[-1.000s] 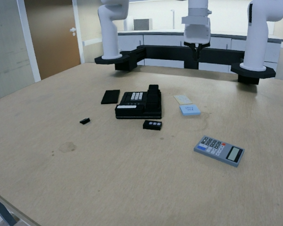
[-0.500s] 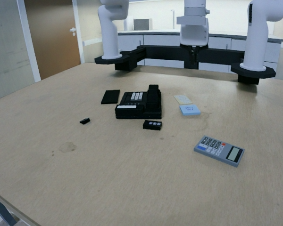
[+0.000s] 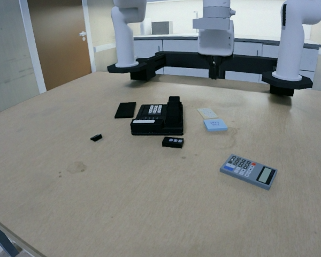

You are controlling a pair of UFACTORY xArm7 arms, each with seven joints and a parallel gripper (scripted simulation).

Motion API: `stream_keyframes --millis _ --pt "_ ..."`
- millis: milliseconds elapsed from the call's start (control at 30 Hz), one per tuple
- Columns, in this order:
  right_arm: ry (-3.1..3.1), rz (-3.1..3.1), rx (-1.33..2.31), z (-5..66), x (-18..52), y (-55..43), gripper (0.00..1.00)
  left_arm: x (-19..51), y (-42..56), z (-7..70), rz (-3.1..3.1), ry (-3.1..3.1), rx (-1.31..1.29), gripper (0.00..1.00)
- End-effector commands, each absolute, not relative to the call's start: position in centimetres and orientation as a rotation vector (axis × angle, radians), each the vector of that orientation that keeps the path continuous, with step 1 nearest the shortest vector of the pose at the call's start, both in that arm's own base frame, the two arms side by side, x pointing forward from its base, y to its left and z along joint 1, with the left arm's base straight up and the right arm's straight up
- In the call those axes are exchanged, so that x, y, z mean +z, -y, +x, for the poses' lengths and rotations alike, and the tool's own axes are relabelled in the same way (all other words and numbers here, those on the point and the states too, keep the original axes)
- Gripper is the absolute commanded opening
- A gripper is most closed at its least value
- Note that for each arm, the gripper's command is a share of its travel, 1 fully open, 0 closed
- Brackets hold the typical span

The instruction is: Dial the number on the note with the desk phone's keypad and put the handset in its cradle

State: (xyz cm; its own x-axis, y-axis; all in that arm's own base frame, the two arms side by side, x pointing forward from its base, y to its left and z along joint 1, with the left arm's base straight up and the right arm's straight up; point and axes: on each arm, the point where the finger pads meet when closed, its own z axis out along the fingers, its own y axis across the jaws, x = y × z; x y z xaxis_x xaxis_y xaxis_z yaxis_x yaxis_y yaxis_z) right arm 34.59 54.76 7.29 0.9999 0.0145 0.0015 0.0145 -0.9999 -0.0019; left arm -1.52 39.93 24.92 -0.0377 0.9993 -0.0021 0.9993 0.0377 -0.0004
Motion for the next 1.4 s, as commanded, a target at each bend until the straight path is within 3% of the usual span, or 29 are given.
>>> stream_keyframes --millis 0,1367 --pt "0.023 -3.139 -0.002 36.3 7.4 -54.9 0.00 25.0 -40.0 -1.5 2.179 -2.263 0.000 1.00" --pt "0.023 -3.139 -0.003 39.5 7.5 -55.0 0.00 25.0 -40.0 -1.5 2.179 -2.263 0.000 1.00"
